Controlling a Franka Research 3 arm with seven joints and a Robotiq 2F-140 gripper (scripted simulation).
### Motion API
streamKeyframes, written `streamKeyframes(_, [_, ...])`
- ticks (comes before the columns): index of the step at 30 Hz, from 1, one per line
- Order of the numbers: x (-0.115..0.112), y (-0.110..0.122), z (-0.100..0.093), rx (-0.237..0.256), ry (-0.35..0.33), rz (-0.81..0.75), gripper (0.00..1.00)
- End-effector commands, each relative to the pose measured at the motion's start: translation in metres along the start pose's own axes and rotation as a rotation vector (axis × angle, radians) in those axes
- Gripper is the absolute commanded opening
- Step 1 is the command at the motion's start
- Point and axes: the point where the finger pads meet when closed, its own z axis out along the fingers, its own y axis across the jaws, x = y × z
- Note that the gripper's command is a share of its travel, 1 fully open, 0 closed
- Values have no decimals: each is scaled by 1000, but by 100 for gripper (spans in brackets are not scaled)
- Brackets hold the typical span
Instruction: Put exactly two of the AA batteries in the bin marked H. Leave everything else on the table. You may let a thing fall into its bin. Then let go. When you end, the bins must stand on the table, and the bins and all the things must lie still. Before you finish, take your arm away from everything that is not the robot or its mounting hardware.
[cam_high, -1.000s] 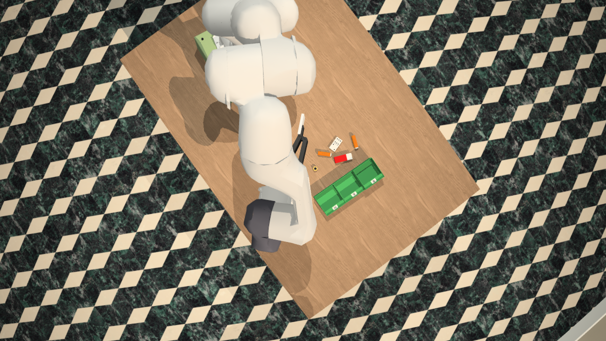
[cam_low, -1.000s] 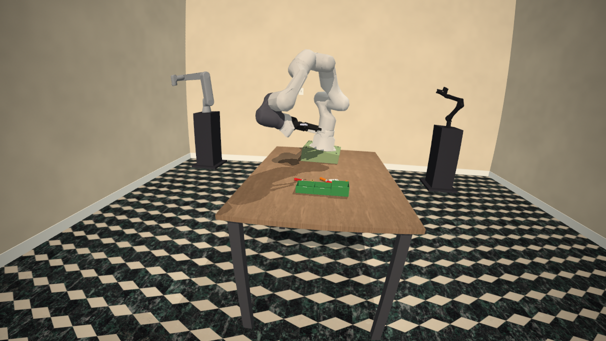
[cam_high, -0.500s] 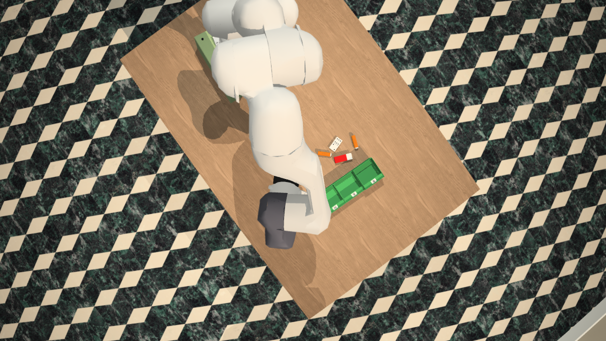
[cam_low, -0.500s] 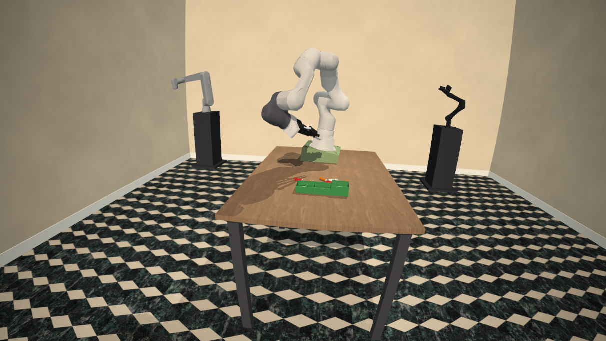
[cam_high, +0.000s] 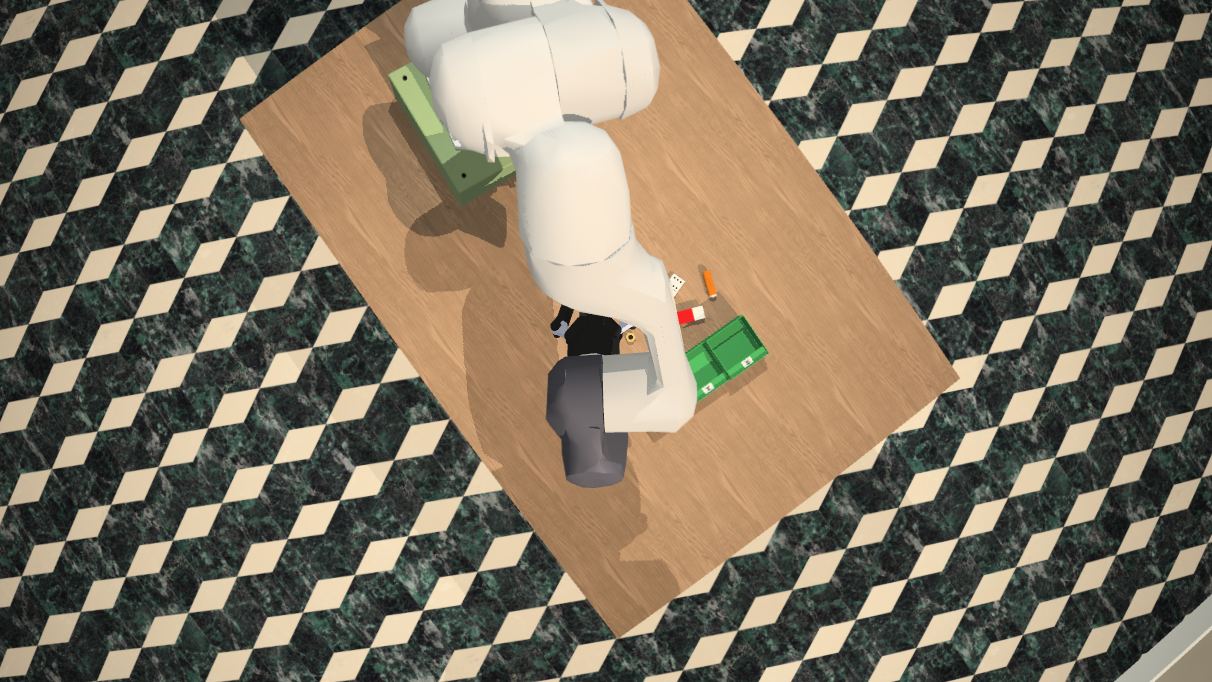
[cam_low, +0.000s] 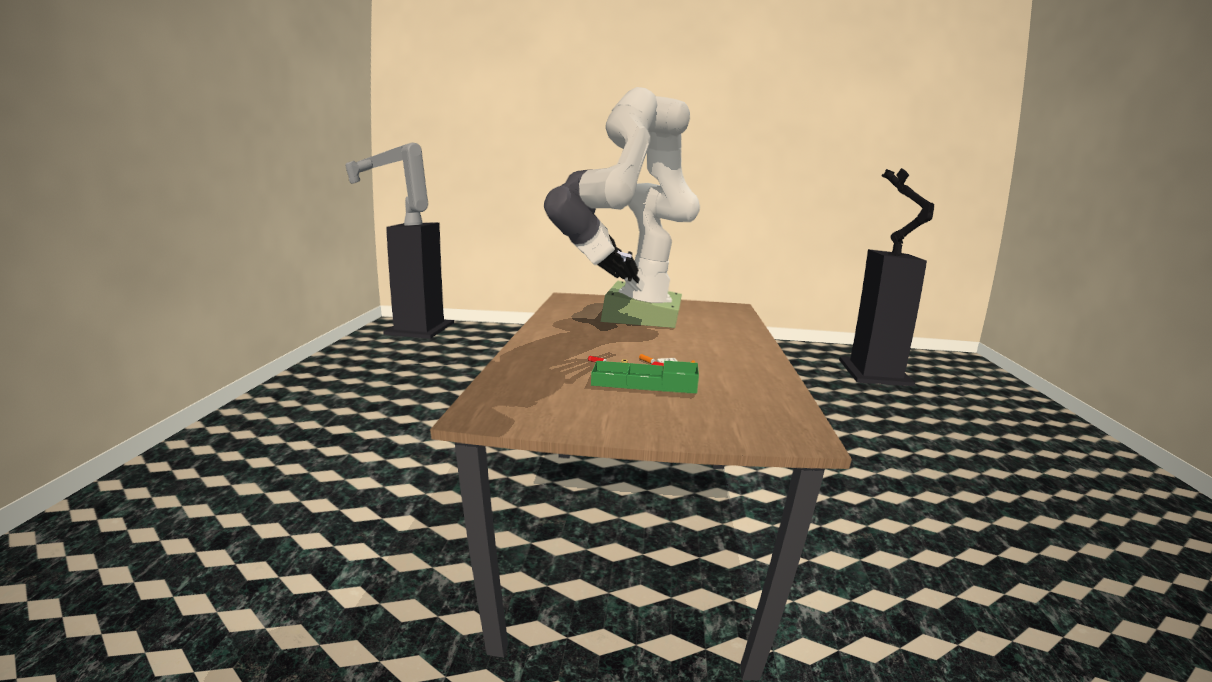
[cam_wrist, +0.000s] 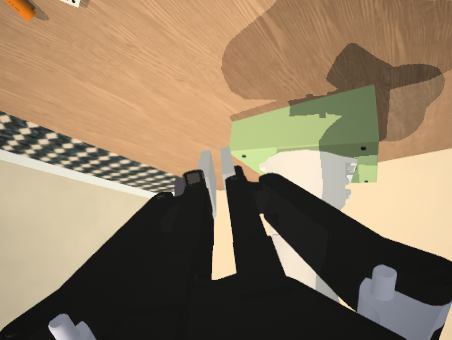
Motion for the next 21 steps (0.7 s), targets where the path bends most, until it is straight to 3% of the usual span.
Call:
streamKeyframes(1, [18, 2, -3, -31, 78, -21, 5])
streamKeyframes(2, [18, 2, -3, -31, 78, -21, 5])
streamKeyframes(4, [28, -3, -9, -78, 161, -51, 5])
streamKeyframes(7, [28, -3, -9, -79, 163, -52, 5])
streamKeyframes(9, [37, -10, -16, -124, 245, -87, 5])
streamKeyframes(12, [37, -10, -16, -126, 248, -88, 5])
streamKeyframes(14, [45, -17, -25, -168, 330, -125, 5])
streamKeyframes(18, [45, -17, -25, -170, 333, -126, 5])
streamKeyframes(20, [52, -27, -35, -210, 415, -167, 5])
streamKeyframes(21, [52, -27, -35, -211, 417, -168, 5])
